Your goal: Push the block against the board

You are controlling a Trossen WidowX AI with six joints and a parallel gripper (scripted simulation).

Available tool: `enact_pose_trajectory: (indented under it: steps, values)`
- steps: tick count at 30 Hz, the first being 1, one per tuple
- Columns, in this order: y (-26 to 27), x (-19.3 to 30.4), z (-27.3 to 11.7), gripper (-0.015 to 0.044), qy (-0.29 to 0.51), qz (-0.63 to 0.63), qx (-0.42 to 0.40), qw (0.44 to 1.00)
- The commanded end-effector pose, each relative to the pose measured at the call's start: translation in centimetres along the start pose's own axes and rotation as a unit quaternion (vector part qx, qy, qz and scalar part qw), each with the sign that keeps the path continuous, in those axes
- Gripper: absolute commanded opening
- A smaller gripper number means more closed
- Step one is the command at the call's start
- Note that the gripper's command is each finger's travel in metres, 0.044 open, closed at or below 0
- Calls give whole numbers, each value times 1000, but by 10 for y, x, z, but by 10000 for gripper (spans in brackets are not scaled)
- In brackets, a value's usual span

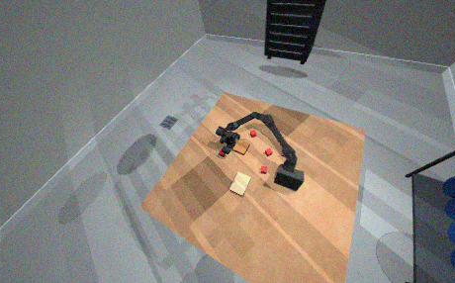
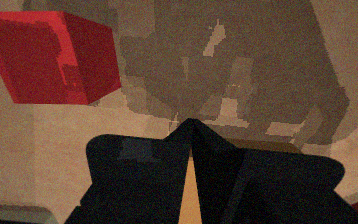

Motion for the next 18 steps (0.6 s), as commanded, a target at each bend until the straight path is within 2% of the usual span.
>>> enact_pose_trajectory:
  steps: [1, 18]
  values:
    - [-3, 4, -1, 0, 0, -3, 1, 1000]
    - [-2, 1, -1, 0, 0, -2, 1, 1000]
Point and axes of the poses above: the point midway between the two fingers, 35 mm back from their tips, its own z axis out along the fingers, its own y axis across the jaws, x = y × z, the point moved 5 cm from there along -z, back along the fingers, and after that the axes turned 13 degrees about z, right-handed, at the moved point
